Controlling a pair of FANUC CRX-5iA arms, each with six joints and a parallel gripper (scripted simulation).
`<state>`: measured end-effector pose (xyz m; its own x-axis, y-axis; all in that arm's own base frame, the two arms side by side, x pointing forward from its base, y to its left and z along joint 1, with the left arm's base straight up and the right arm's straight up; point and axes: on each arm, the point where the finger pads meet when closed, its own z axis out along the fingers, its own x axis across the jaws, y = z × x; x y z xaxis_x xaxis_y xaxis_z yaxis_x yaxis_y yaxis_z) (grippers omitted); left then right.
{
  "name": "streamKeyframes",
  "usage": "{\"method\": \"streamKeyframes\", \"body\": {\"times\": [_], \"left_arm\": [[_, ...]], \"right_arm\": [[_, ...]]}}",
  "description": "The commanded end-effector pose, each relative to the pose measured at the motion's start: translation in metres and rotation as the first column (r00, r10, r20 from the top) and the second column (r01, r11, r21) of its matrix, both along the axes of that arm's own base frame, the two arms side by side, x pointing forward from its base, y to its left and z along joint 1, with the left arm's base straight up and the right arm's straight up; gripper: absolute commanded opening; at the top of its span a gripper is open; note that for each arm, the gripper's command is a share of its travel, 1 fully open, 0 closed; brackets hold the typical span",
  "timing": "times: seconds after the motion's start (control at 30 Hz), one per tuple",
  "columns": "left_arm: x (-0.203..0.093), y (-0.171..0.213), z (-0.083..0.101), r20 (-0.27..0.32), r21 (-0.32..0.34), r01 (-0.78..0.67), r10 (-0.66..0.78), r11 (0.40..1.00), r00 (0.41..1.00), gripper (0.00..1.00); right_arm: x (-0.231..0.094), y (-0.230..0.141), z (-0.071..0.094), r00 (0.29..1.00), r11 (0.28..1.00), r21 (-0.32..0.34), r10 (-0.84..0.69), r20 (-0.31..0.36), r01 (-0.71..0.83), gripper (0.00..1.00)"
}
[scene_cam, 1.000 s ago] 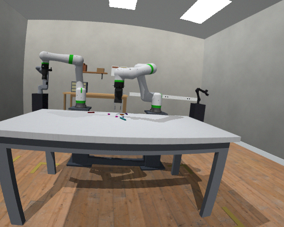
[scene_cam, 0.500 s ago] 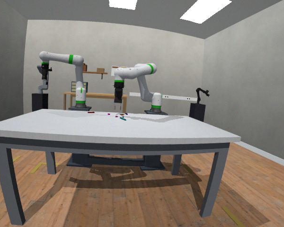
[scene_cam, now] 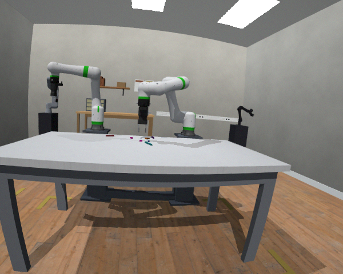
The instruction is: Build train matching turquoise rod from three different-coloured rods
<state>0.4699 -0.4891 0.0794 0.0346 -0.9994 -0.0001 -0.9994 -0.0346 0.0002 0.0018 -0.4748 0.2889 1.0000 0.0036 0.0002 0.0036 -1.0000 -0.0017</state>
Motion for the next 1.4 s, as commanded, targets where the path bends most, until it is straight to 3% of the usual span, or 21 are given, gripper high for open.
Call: {"method": "streamKeyframes", "body": {"times": [0.0, 0.4, 0.63, 0.73, 1.13, 1.2, 1.27, 1.37], "left_arm": [[0.000, -0.001, 0.001, 0.001, -0.002, 0.000, 0.000, 1.000, 1.000, 1.00], [0.000, 0.000, 0.001, 0.001, -0.002, -0.014, 0.014, 1.000, 1.000, 1.00], [-0.001, 0.004, 0.002, 0.001, -0.002, -0.099, 0.099, 0.995, 0.995, 1.00], [-0.002, 0.009, 0.002, 0.001, -0.002, -0.200, 0.200, 0.980, 0.980, 1.00], [-0.010, 0.030, 0.003, 0.000, -0.002, -0.596, 0.596, 0.803, 0.803, 1.00], [-0.010, 0.030, 0.003, 0.000, -0.002, -0.596, 0.596, 0.803, 0.803, 1.00], [-0.013, 0.036, 0.003, 0.000, -0.002, -0.691, 0.691, 0.723, 0.723, 1.00], [-0.015, 0.039, 0.003, 0.000, -0.002, -0.755, 0.755, 0.655, 0.655, 1.00]], "right_arm": [[0.000, 0.000, 0.001, 1.000, 1.000, -0.002, 0.000, 0.000, 0.000, 1.00], [0.000, 0.000, 0.001, 1.000, 1.000, -0.002, 0.000, 0.000, 0.000, 1.00], [0.000, 0.000, 0.001, 1.000, 1.000, -0.002, 0.000, 0.000, 0.000, 1.00], [0.000, 0.000, 0.001, 1.000, 1.000, -0.002, 0.000, 0.000, 0.000, 1.00], [0.000, 0.000, 0.001, 1.000, 1.000, -0.002, 0.000, 0.000, 0.000, 1.00], [0.000, 0.000, 0.001, 1.000, 1.000, -0.002, 0.000, 0.000, 0.000, 1.00], [0.000, 0.000, 0.001, 1.000, 1.000, -0.002, 0.000, 0.000, 0.000, 1.00], [0.000, 0.000, 0.001, 1.000, 1.000, -0.002, 0.000, 0.000, 0.000, 1.00]]}}
